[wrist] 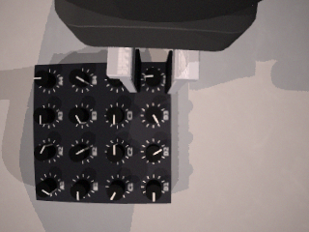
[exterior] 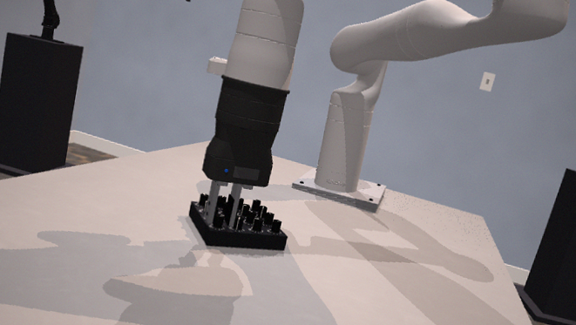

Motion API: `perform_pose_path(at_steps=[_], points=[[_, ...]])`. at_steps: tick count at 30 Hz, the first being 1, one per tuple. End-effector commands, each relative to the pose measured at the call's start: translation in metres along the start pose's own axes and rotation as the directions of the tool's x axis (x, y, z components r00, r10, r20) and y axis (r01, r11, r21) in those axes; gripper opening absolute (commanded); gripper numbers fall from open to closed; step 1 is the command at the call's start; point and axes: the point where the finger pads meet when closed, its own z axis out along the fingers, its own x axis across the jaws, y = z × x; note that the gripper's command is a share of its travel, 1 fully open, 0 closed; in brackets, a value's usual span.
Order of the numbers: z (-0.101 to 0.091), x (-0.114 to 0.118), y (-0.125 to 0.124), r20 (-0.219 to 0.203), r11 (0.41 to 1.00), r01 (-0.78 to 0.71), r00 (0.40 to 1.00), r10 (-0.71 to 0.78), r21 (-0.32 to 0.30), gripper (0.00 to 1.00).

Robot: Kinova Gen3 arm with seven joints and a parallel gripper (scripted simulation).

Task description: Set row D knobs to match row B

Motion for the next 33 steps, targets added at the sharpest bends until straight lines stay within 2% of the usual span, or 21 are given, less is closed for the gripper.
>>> perform_pose_path(at_steps=[1,6,7,33], points=[[-0.0008,-0.0003,0.0004,0.001,1.000,0.000,1.000,0.000,-0.001,0.46],[-0.0008,-0.0003,0.0004,0.001,1.000,0.000,1.000,0.000,-0.001,0.46],[-0.0008,-0.0003,0.0004,0.001,1.000,0.000,1.000,0.000,-0.001,0.30],[-0.0008,-0.0003,0.0004,0.001,1.000,0.000,1.000,0.000,-0.001,0.30]])
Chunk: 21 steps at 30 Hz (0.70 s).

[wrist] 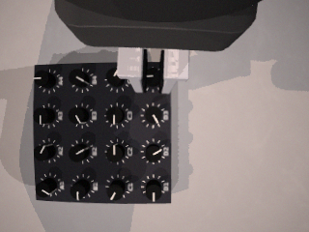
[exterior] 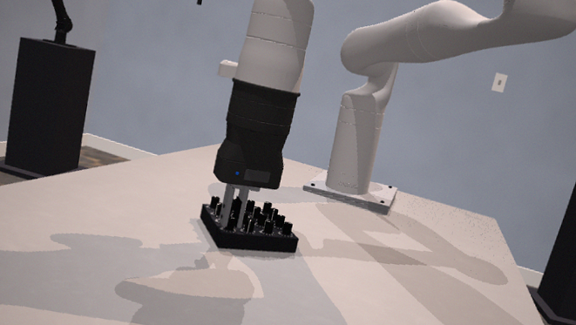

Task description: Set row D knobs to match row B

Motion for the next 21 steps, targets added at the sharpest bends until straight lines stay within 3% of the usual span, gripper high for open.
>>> perform_pose_path(at_steps=[1,21], points=[[-0.0008,-0.0002,0.0004,0.001,1.000,0.000,1.000,0.000,-0.001,0.30],[-0.0008,-0.0002,0.0004,0.001,1.000,0.011,1.000,-0.011,-0.001,0.30]])
